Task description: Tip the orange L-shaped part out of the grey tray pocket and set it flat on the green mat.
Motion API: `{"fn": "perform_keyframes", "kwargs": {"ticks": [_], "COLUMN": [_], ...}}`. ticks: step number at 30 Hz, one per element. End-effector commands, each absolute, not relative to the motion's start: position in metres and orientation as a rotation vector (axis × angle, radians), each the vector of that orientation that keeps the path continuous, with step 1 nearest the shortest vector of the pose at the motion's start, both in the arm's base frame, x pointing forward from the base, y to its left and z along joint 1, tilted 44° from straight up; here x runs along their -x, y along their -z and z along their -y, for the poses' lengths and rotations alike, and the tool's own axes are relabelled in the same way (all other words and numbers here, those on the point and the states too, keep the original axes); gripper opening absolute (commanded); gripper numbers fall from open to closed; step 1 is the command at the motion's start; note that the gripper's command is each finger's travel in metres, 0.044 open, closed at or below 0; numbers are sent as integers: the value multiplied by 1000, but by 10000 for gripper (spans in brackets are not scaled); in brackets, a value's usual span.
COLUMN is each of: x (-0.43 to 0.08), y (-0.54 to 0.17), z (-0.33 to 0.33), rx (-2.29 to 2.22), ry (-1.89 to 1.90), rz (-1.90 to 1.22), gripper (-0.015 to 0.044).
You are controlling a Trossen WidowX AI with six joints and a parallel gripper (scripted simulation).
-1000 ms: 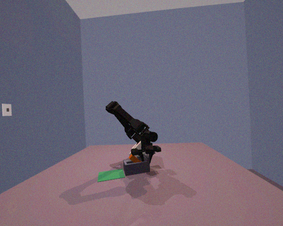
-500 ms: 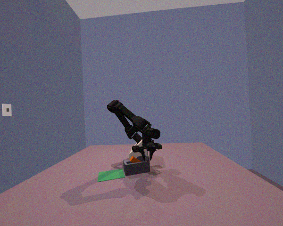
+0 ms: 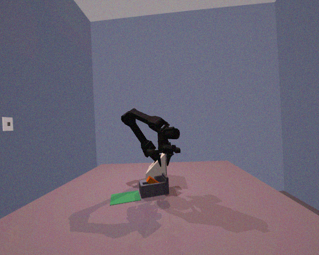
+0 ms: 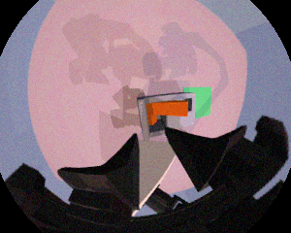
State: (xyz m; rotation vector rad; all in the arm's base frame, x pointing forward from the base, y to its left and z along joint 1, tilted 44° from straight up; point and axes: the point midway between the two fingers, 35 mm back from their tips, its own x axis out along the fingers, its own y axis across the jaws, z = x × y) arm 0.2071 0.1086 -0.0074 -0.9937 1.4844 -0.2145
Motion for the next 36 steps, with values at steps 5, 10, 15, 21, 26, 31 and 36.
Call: {"fn": "perform_keyframes", "kwargs": {"ticks": [5,10,15,21,26,31,36], "x": [-207,-207,-207,-207,-207,-218,-234], "y": [7,7,7,7,6,-4,-23], "z": [-109,-109,-109,-109,-108,-101,-87], "rx": [994,994,994,994,980,695,223], "ry": [216,216,216,216,229,468,821], "rz": [-1486,-1486,-1486,-1486,-1482,-1385,-1169], "gripper": [180,180,180,180,206,280,280]}}
